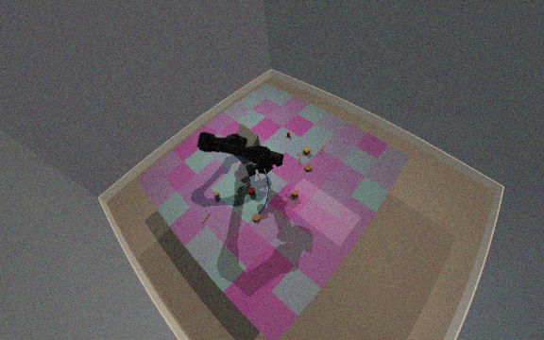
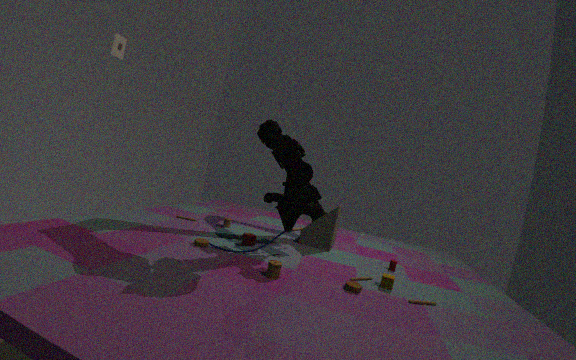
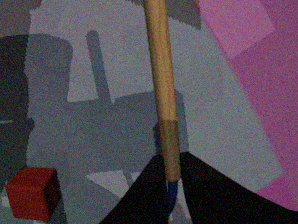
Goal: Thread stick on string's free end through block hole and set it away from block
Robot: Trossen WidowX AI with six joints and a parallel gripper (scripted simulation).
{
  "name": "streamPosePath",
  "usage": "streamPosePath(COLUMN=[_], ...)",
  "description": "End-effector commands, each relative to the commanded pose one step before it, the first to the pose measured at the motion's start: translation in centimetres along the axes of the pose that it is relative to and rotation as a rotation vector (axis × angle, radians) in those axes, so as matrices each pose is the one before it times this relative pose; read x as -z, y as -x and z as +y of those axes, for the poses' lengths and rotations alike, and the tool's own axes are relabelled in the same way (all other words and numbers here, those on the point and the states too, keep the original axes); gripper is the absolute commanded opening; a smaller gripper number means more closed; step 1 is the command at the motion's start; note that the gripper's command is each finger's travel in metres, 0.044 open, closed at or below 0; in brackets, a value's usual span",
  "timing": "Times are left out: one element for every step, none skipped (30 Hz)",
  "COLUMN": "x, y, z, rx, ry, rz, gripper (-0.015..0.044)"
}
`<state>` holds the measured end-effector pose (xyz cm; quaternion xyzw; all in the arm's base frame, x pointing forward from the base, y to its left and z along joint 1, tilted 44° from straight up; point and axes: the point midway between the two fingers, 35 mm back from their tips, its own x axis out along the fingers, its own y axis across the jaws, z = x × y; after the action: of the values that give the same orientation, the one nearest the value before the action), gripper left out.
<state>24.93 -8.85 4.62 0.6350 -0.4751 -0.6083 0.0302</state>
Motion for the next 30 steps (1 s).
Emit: streamPosePath(x=[0.497, 0.084, 0.083, 0.082, 0.081, 0.081, 0.08, 0.079, 0.078, 0.077, 0.077, 0.076, 0.075, 0.074, 0.073, 0.073, 0.072, 0.071, 0.07, 0.069, 0.068, 0.067, 0.067, 0.066, 0.065, 0.064, 0.063, 0.062, 0.061, 0.06], y=[0.435, 0.097, 0.098, 0.098, 0.099, 0.099, 0.099, 0.1, 0.1, 0.101, 0.101, 0.101, 0.102, 0.102, 0.102, 0.103, 0.103, 0.104, 0.104, 0.104, 0.104, 0.105, 0.105, 0.105, 0.106, 0.106, 0.106, 0.107, 0.107, 0.107], z=[0.013, 0.027, 0.028, 0.029, 0.03, 0.03, 0.031, 0.032, 0.033, 0.034, 0.035, 0.035, 0.036, 0.037, 0.038, 0.039, 0.039, 0.04, 0.041, 0.042, 0.043, 0.043, 0.044, 0.045, 0.046, 0.046, 0.047, 0.048, 0.049, 0.049], rx=[0.00605, 0.00031, 0.00031, 0.00031, 0.00031, 0.00031, 0.00031, 0.00031, 0.00031, 0.00031, 0.00031, 0.00031, 0.00031, 0.00031, 0.00031, 0.00031, 0.00031, 0.00031, 0.00031, 0.00031, 0.00031, 0.00031, 0.00031, 0.00031, 0.00031, 0.00031, 0.00031, 0.00031, 0.00031, 0.00031], ry=[-0.0109, -0.0001, -0.0001, -0.0001, -0.0001, -0.0001, -0.0001, -0.0001, -0.0001, -0.0001, -0.0001, -0.0001, -0.0001, -0.0001, -0.0002, -0.0002, -0.0002, -0.0002, -0.0002, -0.0002, -0.0002, -0.0002, -0.0002, -0.0002, -0.0002, -0.0002, -0.0002, -0.0002, -0.0002, -0.0002], rz=[-0.0124, -0.00317, -0.00317, -0.00317, -0.00317, -0.00317, -0.00317, -0.00318, -0.00318, -0.00318, -0.00318, -0.00318, -0.00318, -0.00319, -0.00319, -0.00319, -0.00319, -0.00319, -0.00319, -0.0032, -0.0032, -0.0032, -0.0032, -0.0032, -0.0032, -0.00321, -0.00321, -0.00321, -0.00321, -0.00321], gripper=[0.0, 0.0, 0.0, 0.0, 0.0, 0.0, 0.0, 0.0, 0.0, 0.0, 0.0, 0.0, 0.0, 0.0, 0.0, 0.0, 0.0, 0.0, 0.0, 0.0, 0.0, 0.0, 0.0, 0.0, 0.0, 0.0, 0.0, 0.0, 0.0, 0.0])
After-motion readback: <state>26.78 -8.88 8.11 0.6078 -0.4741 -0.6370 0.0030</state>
